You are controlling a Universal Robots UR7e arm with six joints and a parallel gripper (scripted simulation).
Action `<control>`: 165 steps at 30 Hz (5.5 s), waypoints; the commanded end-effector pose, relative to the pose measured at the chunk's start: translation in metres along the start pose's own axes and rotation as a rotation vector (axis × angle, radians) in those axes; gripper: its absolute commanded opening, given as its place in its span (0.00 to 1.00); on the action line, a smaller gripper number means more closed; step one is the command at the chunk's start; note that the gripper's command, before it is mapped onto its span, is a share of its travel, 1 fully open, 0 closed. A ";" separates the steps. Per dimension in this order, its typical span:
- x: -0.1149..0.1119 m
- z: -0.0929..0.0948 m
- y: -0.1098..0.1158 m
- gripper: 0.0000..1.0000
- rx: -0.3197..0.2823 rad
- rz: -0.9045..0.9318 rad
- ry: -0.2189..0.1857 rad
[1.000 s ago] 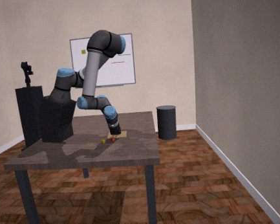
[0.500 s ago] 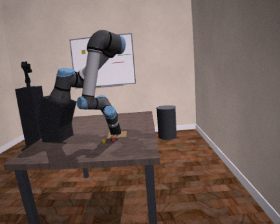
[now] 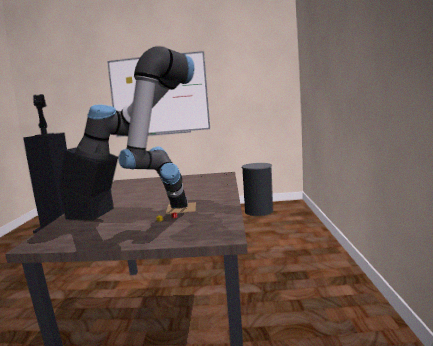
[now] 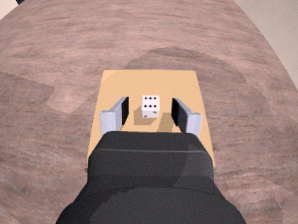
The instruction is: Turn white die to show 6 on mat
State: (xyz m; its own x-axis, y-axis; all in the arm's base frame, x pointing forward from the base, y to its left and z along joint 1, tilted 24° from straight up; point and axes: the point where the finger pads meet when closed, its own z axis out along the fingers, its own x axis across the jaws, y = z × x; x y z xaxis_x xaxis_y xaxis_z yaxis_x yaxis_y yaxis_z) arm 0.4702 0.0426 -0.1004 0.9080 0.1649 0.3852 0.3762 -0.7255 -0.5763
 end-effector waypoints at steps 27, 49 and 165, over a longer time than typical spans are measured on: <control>0.000 -0.018 -0.018 1.00 0.000 -0.001 0.001; 0.000 -0.049 -0.049 1.00 0.000 -0.001 0.001; 0.000 -0.044 -0.061 1.00 -0.786 0.000 0.001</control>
State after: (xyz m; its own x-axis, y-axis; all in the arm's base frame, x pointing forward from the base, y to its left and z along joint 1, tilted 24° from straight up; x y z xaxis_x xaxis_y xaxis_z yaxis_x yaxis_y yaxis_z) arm 0.4391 0.0575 -0.0336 0.9081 0.1648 0.3849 0.1355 -0.9855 0.1022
